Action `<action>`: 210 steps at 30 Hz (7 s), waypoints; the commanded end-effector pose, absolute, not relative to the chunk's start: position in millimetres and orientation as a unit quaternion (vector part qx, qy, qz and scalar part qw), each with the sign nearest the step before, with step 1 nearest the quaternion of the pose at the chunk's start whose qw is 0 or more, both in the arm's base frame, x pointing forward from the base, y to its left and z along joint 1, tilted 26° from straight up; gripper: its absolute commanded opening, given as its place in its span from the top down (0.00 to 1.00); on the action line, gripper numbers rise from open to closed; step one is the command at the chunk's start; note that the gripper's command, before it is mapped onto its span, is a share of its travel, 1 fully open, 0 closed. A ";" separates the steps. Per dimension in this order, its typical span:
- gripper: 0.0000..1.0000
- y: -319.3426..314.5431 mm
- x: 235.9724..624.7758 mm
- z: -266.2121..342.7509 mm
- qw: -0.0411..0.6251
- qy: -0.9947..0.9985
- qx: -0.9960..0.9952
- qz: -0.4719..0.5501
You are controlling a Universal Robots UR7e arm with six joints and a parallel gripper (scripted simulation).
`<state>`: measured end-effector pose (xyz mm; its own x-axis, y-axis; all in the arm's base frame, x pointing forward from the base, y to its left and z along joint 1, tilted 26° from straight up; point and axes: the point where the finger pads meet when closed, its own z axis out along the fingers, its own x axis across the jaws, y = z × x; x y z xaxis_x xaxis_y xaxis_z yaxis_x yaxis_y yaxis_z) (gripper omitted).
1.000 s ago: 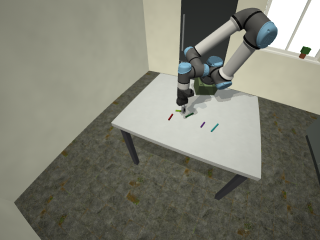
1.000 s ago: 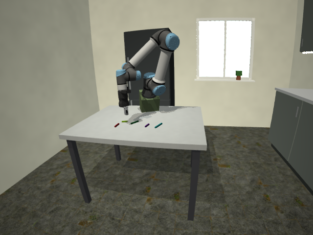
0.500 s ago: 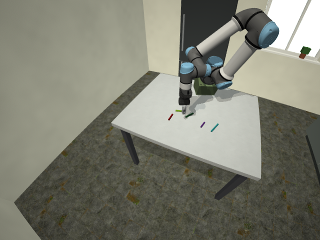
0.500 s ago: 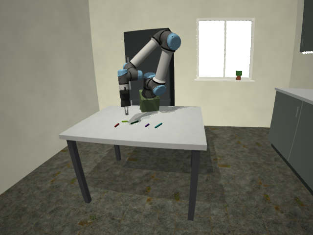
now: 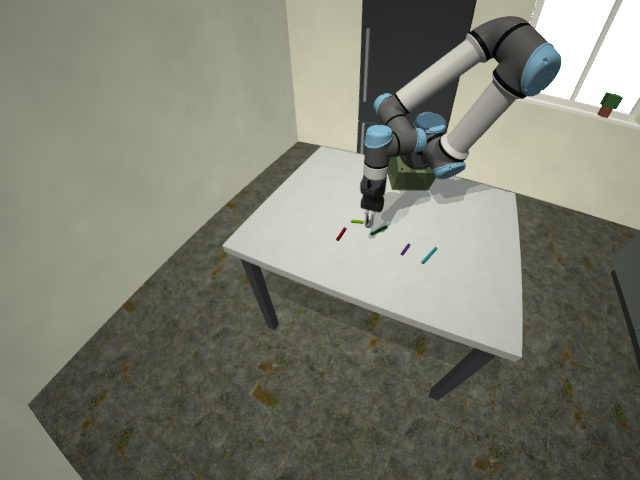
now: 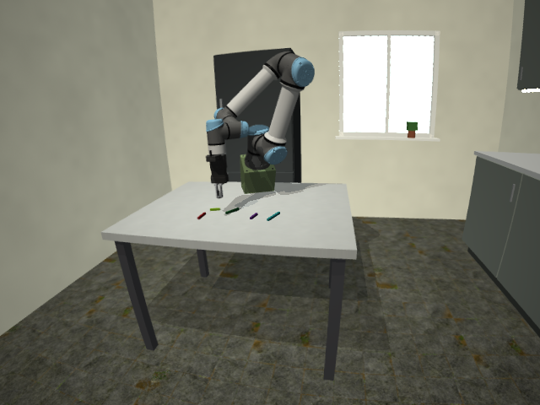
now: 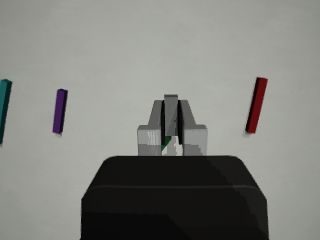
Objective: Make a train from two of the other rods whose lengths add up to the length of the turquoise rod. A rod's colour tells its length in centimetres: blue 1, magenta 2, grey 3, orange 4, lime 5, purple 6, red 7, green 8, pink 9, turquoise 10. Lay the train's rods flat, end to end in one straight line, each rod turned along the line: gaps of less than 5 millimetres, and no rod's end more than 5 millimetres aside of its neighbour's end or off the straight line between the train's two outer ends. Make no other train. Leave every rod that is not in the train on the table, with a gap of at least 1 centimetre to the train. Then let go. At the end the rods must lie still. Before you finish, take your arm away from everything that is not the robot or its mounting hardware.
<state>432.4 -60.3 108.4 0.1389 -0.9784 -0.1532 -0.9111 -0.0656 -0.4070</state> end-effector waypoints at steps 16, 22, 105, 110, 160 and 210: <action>0.76 -56.9 424.6 106.2 0.219 0.831 -0.511 -0.022; 0.76 -55.3 420.3 104.8 0.220 0.874 -0.434 -0.002; 0.76 13.6 349.3 86.8 0.104 0.786 0.578 0.196; 0.76 18.5 347.2 86.7 0.094 0.756 0.616 0.201; 0.76 34.1 341.7 87.0 0.061 0.649 0.727 0.213; 0.76 43.8 362.5 36.5 0.061 0.650 0.727 0.213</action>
<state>356.0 42.0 48.3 0.0643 0.9702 0.2338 0.9198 -0.1485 0.3632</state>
